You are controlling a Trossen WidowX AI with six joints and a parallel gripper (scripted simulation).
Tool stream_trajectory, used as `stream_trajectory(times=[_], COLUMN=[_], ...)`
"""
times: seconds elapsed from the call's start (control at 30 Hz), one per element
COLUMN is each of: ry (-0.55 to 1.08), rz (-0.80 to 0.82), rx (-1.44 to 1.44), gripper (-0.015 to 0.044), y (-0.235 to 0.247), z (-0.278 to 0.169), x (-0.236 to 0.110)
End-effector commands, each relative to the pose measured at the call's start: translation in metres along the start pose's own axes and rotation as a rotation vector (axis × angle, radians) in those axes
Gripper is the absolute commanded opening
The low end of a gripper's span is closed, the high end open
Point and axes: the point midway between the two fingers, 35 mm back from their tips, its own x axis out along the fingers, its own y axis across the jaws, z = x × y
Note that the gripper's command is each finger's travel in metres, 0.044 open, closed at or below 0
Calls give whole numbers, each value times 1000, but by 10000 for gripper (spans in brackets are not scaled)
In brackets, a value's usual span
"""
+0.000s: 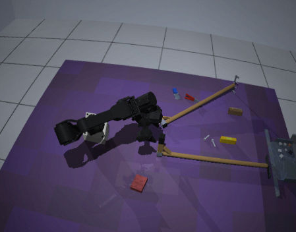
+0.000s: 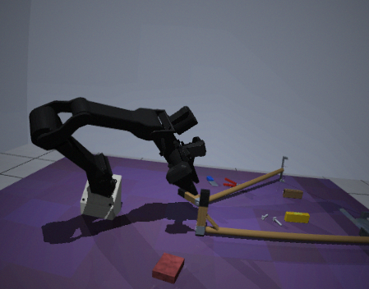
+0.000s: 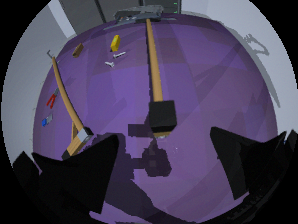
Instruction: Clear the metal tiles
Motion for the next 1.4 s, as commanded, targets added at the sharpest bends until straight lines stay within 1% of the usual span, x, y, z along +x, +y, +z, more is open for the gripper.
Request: stream_trajectory(times=[0.0, 1.37], ry=[10, 5], rz=[5, 0], rx=[-10, -10], gripper=[440, 440], y=[2, 0], z=[-3, -4], x=[8, 74])
